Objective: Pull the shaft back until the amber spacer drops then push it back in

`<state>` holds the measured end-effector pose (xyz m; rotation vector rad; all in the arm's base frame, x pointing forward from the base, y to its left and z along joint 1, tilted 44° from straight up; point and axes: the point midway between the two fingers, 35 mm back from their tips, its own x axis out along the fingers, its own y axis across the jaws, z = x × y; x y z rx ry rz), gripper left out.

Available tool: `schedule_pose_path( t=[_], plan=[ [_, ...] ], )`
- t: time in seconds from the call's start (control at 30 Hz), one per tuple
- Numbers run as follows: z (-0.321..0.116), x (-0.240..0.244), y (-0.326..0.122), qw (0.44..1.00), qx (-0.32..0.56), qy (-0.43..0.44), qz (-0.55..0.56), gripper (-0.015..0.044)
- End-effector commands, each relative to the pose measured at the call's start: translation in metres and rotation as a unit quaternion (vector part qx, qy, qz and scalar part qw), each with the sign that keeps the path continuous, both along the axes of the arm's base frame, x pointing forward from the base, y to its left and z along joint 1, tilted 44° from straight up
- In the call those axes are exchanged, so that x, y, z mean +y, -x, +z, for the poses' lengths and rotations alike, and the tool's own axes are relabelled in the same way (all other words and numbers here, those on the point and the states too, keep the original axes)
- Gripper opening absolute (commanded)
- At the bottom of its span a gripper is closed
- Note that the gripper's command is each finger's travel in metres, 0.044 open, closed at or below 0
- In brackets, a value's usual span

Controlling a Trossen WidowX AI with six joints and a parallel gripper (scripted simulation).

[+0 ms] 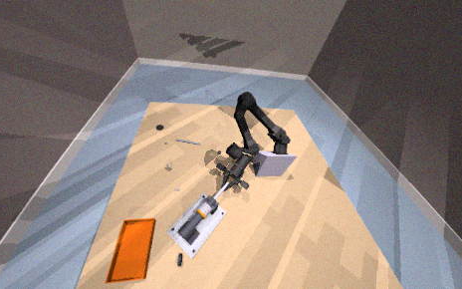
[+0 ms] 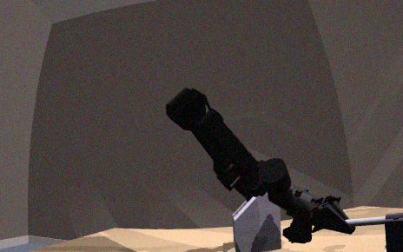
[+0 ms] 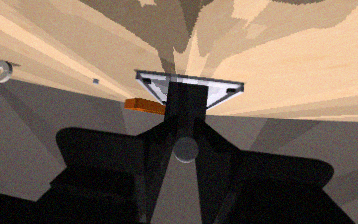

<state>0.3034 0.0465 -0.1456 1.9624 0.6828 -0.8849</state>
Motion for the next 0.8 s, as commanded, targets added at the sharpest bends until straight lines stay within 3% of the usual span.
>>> schedule_pose_path(
  t=[0.0, 0.77],
  plan=[
    [0.0006, -0.0004, 0.0011, 1.0, 0.0, 0.001, 0.001, 0.0],
    [0.002, -0.0021, 0.0032, 1.0, 0.0, 0.001, 0.001, 0.0]
  ],
)
